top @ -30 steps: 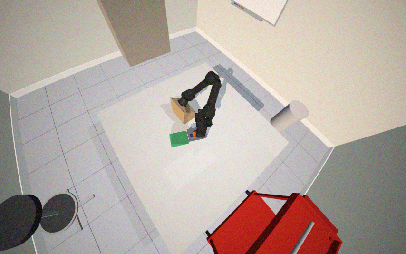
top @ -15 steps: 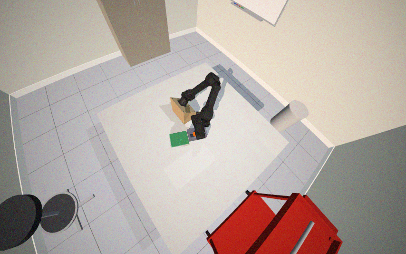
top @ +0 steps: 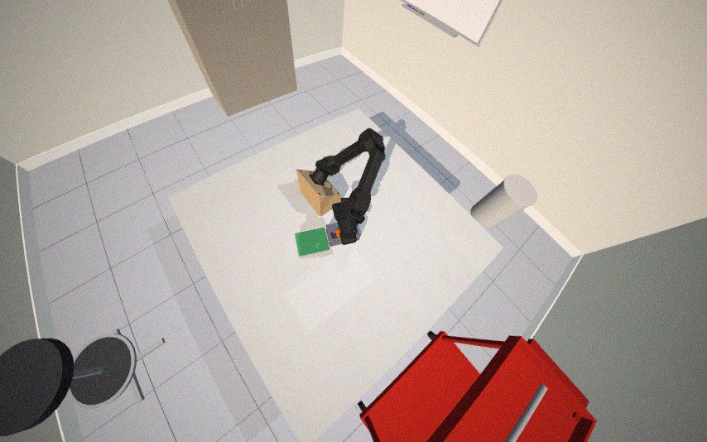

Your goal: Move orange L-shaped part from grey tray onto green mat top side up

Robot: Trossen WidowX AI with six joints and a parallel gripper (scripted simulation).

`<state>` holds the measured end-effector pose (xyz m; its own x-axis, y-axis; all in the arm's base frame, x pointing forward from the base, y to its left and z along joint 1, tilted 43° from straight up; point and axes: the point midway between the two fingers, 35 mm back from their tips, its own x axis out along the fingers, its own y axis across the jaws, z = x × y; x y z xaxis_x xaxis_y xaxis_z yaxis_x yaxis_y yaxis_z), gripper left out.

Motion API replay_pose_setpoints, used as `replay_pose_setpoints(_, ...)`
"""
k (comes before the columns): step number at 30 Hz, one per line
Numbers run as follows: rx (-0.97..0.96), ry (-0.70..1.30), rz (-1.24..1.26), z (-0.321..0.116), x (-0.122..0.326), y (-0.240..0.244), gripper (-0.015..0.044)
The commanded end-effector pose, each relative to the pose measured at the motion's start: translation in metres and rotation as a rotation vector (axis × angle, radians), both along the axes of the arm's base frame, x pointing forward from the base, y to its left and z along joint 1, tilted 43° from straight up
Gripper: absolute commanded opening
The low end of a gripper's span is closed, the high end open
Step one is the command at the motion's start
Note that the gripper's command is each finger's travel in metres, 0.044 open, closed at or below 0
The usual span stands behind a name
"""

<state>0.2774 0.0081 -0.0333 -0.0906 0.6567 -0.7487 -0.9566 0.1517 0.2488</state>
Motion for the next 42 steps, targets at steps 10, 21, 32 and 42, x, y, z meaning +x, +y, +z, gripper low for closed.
replay_pose_setpoints(10, 0.007, 0.011, -0.006, -0.018, -0.003, 0.016, 0.028)
replay_pose_setpoints(21, 0.009, 0.012, -0.006, -0.029, -0.006, 0.027, 0.028)
replay_pose_setpoints(32, 0.003, 0.001, 0.001, -0.027, -0.004, 0.025, 0.0109)
replay_pose_setpoints(42, 0.003, 0.001, 0.001, -0.027, -0.004, 0.025, 0.0)
